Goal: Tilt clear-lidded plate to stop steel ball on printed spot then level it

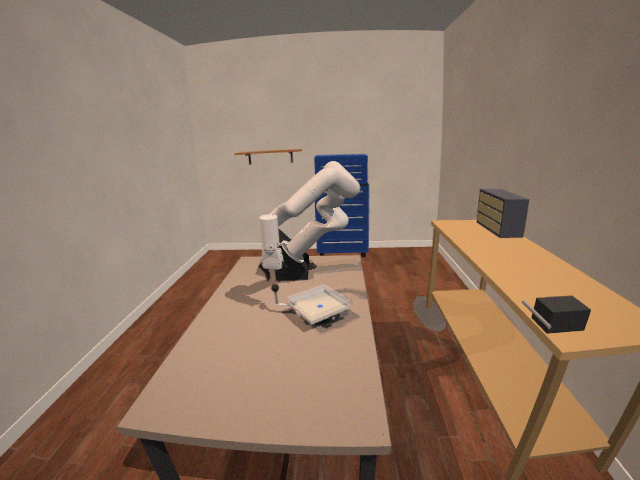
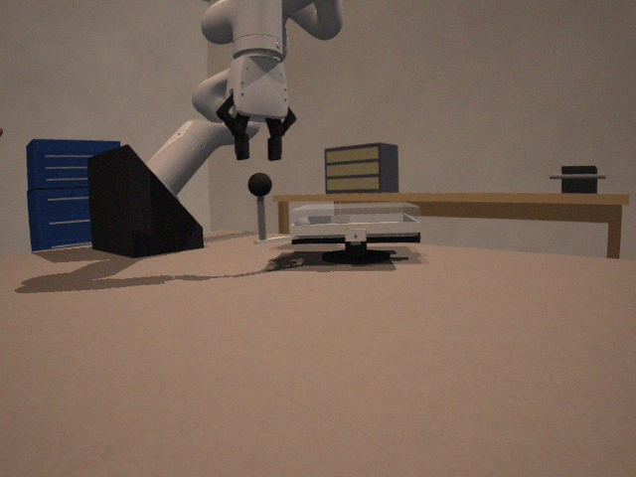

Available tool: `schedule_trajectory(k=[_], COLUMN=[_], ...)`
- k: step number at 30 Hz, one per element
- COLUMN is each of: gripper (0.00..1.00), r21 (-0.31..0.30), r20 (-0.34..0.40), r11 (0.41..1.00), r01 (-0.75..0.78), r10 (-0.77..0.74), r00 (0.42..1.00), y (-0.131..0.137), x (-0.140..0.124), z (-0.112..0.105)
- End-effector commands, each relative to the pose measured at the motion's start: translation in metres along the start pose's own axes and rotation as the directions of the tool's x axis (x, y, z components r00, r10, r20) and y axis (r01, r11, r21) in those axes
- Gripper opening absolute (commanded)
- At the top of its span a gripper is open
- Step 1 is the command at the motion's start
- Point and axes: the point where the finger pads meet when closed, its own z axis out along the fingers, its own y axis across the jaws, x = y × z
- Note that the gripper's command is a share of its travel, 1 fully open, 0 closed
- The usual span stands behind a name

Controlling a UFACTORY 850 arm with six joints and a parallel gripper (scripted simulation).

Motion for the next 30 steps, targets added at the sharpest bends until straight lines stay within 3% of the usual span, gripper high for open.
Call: schedule_trajectory(k=[1,30], gripper=[0.61,0.61], r21=[0.0,0.0], r20=[-0.002,-0.001], r11=[1.0,1.0], r01=[0.001,0.001], r10=[-0.001,-0.001], r00=[1.0,1.0], y=[0.0,0.0], x=[0.001,0.001], z=[0.0,0.015])
